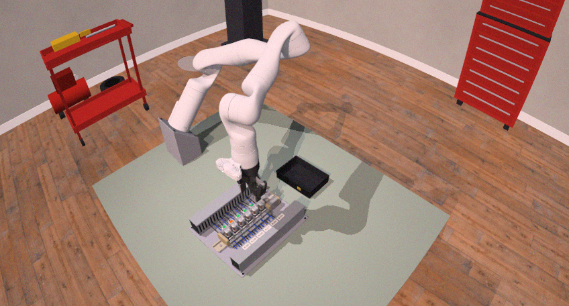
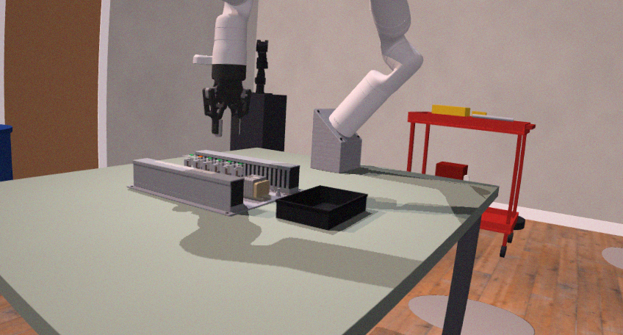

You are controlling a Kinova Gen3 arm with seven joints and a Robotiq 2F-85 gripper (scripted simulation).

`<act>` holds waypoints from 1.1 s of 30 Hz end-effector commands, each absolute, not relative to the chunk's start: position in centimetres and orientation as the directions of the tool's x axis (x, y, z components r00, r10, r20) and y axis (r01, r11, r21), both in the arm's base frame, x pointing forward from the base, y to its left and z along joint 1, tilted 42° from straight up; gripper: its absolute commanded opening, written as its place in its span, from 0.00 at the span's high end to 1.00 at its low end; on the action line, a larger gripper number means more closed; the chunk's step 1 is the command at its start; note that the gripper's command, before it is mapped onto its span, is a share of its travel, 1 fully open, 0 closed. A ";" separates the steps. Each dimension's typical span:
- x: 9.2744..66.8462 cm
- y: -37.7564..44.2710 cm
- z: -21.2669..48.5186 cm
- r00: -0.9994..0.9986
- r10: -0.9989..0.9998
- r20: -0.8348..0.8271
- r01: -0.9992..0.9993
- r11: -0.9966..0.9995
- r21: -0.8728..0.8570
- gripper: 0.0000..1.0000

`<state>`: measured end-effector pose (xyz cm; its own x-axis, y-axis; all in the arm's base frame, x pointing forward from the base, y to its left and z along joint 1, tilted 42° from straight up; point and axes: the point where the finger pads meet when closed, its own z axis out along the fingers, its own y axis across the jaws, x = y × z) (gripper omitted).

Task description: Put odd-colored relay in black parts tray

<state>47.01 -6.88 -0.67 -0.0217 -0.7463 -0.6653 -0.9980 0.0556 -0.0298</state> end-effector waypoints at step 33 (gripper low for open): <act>47.1 -6.5 -0.2 -0.022 -0.747 -0.665 -0.998 0.057 -0.031 0.39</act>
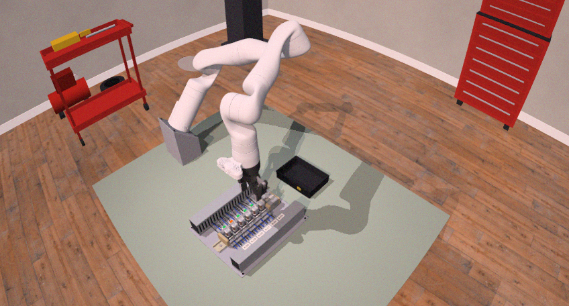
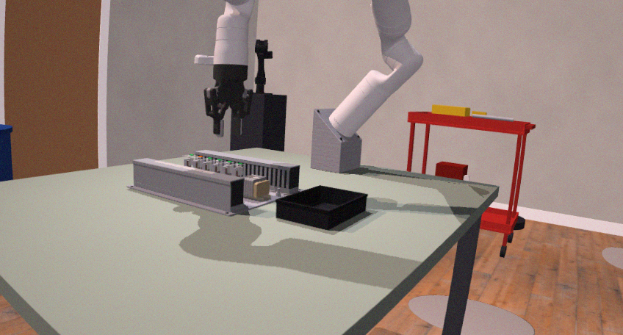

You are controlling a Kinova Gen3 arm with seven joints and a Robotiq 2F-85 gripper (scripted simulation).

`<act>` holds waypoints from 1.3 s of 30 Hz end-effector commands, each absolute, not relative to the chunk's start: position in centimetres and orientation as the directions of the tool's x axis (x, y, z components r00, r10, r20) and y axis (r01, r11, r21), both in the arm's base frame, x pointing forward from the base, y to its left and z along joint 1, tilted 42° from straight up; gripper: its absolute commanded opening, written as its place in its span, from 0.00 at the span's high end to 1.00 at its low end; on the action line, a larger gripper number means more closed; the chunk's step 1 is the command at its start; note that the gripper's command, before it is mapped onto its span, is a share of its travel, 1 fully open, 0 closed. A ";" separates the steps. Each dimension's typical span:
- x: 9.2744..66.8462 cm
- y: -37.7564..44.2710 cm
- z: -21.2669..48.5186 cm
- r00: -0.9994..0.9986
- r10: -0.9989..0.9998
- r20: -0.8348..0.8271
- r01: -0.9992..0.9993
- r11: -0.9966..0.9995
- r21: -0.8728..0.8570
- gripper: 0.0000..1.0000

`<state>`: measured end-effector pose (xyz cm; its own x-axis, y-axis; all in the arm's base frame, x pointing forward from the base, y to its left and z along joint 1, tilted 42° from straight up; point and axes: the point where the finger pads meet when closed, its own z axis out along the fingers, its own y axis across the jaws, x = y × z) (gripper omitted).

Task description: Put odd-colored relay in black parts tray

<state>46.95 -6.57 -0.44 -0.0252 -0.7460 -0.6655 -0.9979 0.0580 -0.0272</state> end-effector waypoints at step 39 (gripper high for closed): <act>47.2 -0.1 5.5 -0.022 -0.747 -0.665 -0.998 0.057 -0.031 0.39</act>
